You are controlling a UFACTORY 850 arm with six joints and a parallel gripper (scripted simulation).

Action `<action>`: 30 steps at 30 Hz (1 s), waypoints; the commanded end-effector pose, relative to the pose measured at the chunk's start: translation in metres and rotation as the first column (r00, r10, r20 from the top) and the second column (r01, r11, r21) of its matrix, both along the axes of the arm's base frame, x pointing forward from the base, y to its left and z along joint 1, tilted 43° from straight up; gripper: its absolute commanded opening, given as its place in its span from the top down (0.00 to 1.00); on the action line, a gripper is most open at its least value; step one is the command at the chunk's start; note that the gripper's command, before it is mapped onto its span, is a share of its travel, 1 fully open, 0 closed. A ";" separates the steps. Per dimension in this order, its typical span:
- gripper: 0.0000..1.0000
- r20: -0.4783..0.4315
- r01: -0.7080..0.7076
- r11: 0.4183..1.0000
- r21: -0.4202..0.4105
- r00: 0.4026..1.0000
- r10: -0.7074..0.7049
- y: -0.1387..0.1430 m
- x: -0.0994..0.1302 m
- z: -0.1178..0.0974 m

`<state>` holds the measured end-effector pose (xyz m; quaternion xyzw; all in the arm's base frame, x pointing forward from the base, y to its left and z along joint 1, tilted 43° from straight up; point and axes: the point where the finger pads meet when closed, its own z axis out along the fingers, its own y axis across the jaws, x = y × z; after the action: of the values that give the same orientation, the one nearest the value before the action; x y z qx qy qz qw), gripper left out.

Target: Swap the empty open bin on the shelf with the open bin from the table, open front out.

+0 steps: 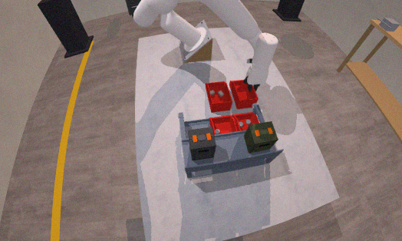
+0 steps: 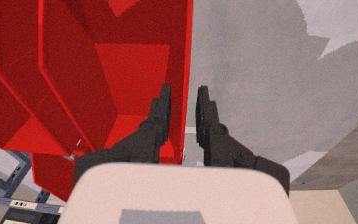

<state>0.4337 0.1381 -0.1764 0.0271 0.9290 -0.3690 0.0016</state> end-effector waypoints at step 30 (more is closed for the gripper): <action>0.74 0.001 -0.001 1.000 0.001 1.000 0.001 0.032 0.001 0.033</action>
<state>0.4343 0.1647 -0.1480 0.0271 0.9290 -0.3691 0.0015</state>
